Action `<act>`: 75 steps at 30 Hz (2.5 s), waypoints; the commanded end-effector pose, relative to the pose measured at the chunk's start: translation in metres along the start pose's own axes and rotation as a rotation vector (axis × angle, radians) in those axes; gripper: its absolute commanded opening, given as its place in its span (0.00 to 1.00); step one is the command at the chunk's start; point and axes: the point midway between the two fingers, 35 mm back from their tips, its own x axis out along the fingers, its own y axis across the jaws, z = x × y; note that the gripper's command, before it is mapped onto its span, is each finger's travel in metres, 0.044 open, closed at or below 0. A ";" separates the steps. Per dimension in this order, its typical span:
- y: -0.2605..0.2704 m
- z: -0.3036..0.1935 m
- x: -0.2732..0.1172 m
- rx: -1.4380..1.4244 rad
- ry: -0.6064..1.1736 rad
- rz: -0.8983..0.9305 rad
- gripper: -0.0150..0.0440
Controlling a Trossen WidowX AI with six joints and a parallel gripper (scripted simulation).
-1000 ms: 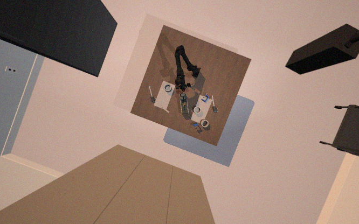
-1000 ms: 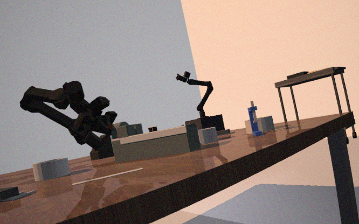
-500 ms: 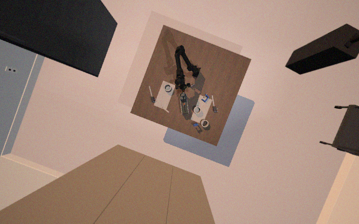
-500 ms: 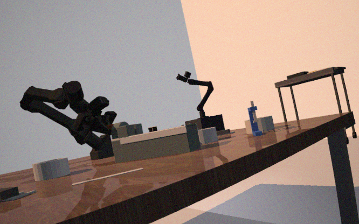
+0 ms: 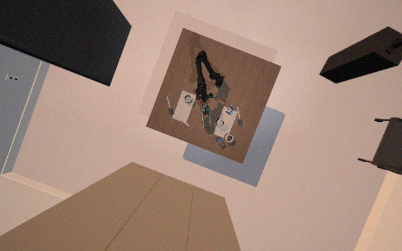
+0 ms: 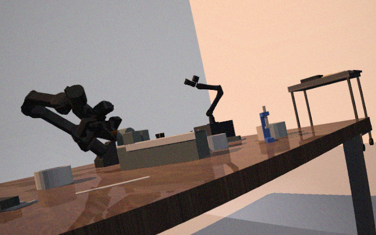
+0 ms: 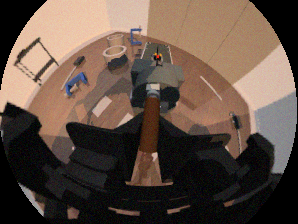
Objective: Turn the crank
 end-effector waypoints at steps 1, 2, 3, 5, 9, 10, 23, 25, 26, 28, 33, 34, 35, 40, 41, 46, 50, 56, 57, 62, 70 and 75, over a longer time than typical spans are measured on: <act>-0.009 0.002 -0.002 0.009 -0.003 -0.025 0.25; -0.009 0.002 -0.002 0.009 -0.003 -0.025 0.25; -0.009 0.002 -0.002 0.009 -0.003 -0.025 0.25; -0.010 0.001 -0.002 0.009 -0.003 -0.025 0.25; -0.011 0.001 -0.002 0.009 -0.003 -0.025 0.25; -0.011 0.001 -0.002 0.009 -0.003 -0.025 0.25; -0.015 0.000 -0.001 0.009 -0.003 -0.025 0.25; -0.016 0.000 -0.001 0.009 -0.003 -0.025 0.25; -0.016 0.000 -0.001 0.009 -0.003 -0.025 0.25; -0.017 0.000 0.000 0.009 -0.003 -0.025 0.25; -0.019 -0.001 0.001 0.009 -0.003 -0.026 0.25; -0.020 -0.002 0.001 0.009 -0.003 -0.026 0.25; -0.020 -0.002 0.001 0.009 -0.003 -0.026 0.25; -0.024 -0.003 0.003 0.009 -0.003 -0.026 0.25; -0.024 -0.004 0.003 0.009 -0.003 -0.026 0.25; -0.029 -0.007 0.006 0.009 -0.003 -0.027 0.25; -0.033 -0.010 0.009 0.008 -0.003 -0.027 0.25; -0.037 -0.016 0.015 0.008 -0.003 -0.028 0.25; -0.037 -0.017 0.016 0.008 -0.002 -0.028 0.25; -0.038 -0.023 0.022 0.008 -0.002 -0.028 0.25; -0.035 -0.033 0.032 0.007 -0.002 -0.029 0.25; -0.031 -0.037 0.036 0.007 -0.002 -0.028 0.25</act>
